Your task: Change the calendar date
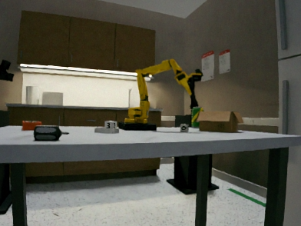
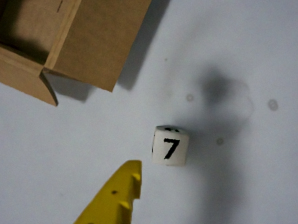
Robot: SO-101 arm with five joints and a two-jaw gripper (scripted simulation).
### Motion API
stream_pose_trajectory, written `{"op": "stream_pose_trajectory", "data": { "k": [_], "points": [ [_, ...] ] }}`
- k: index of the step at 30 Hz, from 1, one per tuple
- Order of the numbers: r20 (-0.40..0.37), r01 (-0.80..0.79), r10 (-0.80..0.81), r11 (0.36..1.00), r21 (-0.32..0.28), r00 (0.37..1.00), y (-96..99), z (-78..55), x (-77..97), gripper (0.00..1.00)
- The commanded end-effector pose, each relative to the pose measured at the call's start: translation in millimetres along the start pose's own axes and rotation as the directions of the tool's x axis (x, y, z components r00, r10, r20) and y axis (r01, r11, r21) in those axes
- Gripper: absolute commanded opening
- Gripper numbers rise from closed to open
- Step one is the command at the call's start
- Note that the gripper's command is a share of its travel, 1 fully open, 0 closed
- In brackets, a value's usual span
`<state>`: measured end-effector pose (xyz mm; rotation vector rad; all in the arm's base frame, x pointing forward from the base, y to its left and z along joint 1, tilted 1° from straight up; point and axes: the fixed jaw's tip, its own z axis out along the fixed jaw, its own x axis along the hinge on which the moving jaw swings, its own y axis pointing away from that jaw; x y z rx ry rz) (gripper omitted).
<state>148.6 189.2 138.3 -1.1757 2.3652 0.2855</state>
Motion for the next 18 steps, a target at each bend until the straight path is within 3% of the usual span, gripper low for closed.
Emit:
{"op": "stream_pose_trajectory", "data": {
  "k": [1, 18],
  "points": [
    [-0.039, -0.045, 0.045, 0.999, -0.005, 0.998, 2.3, 7.8, 5.1, 0.35],
    [-0.039, -0.105, 0.105, 0.994, -0.004, 0.994, 2.8, 8.1, 4.6, 0.35]
  ]
}}
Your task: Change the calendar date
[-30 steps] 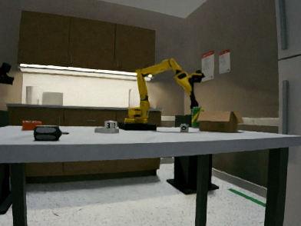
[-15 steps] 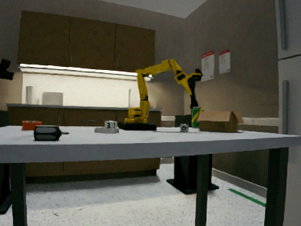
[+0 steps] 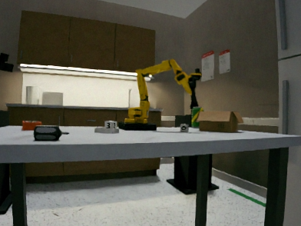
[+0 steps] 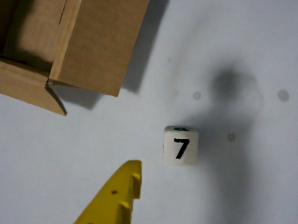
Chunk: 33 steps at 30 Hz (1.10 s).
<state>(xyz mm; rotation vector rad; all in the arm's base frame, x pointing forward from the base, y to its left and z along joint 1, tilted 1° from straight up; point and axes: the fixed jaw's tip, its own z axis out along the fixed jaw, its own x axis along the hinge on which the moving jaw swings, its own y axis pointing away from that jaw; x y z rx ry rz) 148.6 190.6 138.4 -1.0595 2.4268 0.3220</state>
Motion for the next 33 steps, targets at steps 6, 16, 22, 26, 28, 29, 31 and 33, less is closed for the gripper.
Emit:
{"op": "stream_pose_trajectory", "data": {
  "k": [6, 16, 22, 26, 28, 29, 31, 33],
  "points": [
    [-0.041, -0.006, 0.006, 1.000, -0.002, 0.999, 1.4, 7.7, 5.8, 0.35],
    [-0.170, -0.005, 0.006, 1.000, 0.007, 0.985, 0.6, 31.2, 20.1, 0.35],
    [-0.286, -0.003, 0.007, 1.000, 0.014, 0.958, -0.2, 50.7, 35.8, 0.35],
    [-0.398, -0.001, 0.009, 1.000, 0.022, 0.918, -1.2, 68.3, 53.6, 0.35],
    [-0.442, 0.001, 0.010, 1.000, 0.025, 0.897, -1.7, 74.9, 61.6, 0.35],
    [-0.461, 0.001, 0.011, 1.000, 0.026, 0.888, -1.8, 77.6, 65.0, 0.35],
    [-0.489, 0.002, 0.011, 1.000, 0.028, 0.872, -2.1, 81.6, 70.4, 0.35],
    [-0.505, 0.003, 0.012, 1.000, 0.029, 0.863, -2.3, 83.9, 73.8, 0.35]
  ]
}}
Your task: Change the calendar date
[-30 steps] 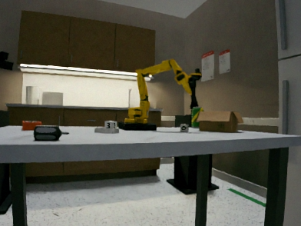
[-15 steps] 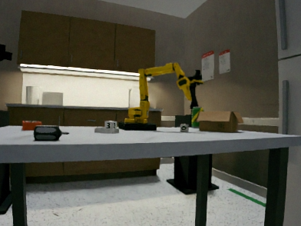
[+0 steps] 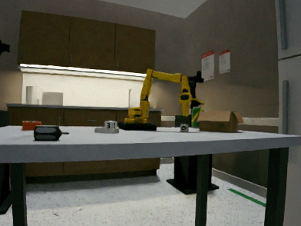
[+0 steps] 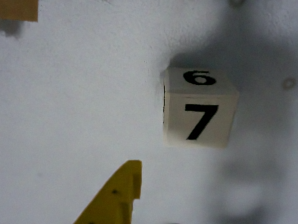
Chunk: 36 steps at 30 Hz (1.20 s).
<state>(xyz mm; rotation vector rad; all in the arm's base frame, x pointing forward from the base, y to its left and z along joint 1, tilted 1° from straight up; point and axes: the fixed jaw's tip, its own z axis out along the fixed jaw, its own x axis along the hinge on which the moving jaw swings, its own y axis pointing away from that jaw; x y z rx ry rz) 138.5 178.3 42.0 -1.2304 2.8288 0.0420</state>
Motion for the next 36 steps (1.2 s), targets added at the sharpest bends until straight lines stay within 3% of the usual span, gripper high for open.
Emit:
{"op": "stream_pose_trajectory", "data": {
  "k": [1, 36],
  "points": [
    [-0.067, -0.002, 0.002, 1.000, 0.003, 0.998, 1.2, 13.9, 6.6, 0.35],
    [-0.075, -0.006, 0.006, 1.000, 0.004, 0.997, 4.2, 22.2, 6.2, 0.35]
  ]
}}
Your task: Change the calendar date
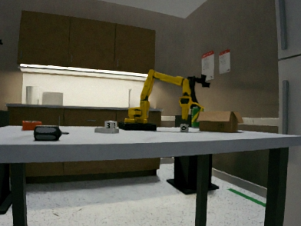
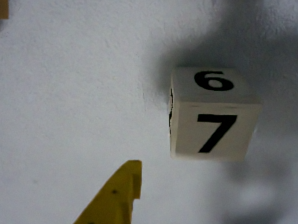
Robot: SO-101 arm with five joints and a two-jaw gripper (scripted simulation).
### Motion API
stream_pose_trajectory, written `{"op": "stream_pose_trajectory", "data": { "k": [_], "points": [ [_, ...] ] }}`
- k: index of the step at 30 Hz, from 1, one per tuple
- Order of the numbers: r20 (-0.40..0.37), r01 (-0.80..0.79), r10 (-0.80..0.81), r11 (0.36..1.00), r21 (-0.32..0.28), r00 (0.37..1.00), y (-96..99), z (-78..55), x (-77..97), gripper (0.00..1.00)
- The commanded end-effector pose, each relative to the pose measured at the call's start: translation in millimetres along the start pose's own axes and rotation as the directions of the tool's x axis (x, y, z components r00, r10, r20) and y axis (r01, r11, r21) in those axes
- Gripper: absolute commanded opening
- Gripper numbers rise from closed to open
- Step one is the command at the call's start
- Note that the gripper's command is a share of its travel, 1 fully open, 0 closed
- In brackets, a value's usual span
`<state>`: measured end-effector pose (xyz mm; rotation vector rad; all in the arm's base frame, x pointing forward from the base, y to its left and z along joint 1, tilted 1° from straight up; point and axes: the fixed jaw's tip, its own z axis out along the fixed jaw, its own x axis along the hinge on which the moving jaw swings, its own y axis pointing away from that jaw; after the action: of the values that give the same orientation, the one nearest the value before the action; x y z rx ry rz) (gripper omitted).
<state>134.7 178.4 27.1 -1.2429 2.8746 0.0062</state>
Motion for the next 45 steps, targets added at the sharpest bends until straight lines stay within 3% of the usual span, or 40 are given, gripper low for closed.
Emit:
{"op": "stream_pose_trajectory", "data": {
  "k": [1, 26, 45],
  "points": [
    [-0.023, -0.002, 0.002, 1.000, 0.001, 1.000, 1.4, 8.9, 2.2, 0.35],
    [-0.023, -0.002, 0.002, 1.000, 0.001, 1.000, 1.4, 38.6, 3.5, 0.35],
    [-0.023, -0.002, 0.002, 1.000, 0.001, 1.000, 1.1, 41.6, 3.9, 0.35]
  ]
}}
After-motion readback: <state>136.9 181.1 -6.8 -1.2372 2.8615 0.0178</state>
